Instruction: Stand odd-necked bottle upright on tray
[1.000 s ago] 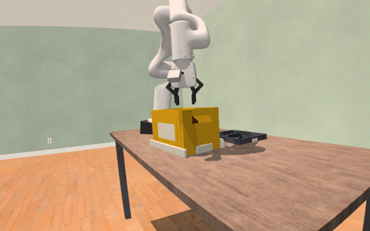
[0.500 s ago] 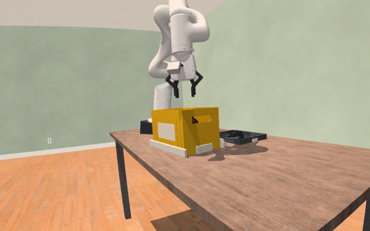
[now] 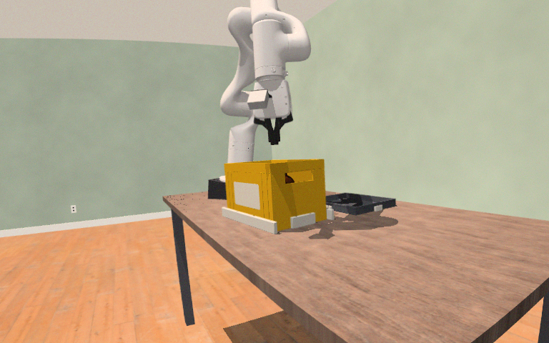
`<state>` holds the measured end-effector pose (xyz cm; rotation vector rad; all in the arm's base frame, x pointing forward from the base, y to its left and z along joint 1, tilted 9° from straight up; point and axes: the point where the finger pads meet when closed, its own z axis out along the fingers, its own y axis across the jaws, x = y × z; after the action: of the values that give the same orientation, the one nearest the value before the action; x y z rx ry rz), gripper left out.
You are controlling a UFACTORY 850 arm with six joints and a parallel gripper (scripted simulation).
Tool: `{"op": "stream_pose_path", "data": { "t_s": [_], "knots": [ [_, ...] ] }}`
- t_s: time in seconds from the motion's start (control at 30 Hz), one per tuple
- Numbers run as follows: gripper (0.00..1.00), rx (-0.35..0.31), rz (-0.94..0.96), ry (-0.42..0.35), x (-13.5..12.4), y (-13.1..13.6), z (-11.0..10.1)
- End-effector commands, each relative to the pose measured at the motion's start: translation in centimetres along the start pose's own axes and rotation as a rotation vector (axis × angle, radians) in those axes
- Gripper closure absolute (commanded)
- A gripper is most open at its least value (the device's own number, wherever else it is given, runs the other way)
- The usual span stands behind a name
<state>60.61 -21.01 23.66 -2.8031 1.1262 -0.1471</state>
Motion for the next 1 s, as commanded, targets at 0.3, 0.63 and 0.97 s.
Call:
{"op": "stream_pose_path", "data": {
  "t_s": [0.3,0.63,0.97],
  "knots": [
    [1.00,0.001,0.000,0.002,0.1,0.0,-0.1],
    [1.00,0.001,0.000,0.002,0.1,0.0,-0.1],
    [1.00,0.001,0.000,0.002,-3.7,-3.6,-0.1]
  ]
}}
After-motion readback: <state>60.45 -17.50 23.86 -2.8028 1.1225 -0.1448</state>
